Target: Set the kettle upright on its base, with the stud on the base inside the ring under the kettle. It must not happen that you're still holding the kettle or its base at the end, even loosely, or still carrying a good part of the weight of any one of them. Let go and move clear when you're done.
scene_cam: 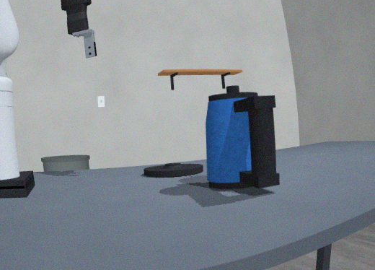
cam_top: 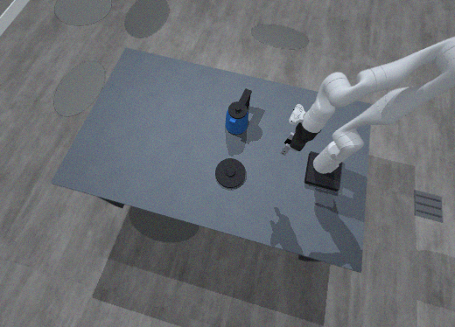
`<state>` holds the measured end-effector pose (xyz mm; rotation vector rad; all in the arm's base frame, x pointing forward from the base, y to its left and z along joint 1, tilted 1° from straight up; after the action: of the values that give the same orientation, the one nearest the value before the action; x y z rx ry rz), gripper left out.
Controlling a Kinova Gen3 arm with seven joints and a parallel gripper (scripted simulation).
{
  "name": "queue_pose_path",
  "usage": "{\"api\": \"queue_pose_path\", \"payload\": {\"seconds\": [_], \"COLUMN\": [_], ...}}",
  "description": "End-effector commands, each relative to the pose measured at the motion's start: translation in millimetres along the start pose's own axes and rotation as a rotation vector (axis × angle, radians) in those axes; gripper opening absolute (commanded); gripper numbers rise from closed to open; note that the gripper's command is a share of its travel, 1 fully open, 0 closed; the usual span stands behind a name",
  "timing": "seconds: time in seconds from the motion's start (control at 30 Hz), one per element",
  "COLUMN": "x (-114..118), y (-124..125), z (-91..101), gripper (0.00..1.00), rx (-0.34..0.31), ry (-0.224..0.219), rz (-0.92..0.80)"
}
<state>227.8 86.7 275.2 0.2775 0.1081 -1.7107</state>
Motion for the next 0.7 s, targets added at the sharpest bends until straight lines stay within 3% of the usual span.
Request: {"api": "queue_pose_path", "payload": {"seconds": [0.0,0.67], "x": [-0.2,0.1], "y": [0.5,1.5], "z": [0.3,0.6], "gripper": [1.0,1.0], "rx": [0.001,0.001], "ry": [0.0,0.0], "rz": [-0.001,-0.016]}}
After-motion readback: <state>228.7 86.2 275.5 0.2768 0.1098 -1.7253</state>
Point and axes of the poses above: the point where the finger pads meet when closed, its own z axis back along the fingers, its own x axis across the jaws, y = z × x, the point moved 1 cm from there along z, back along the fingers
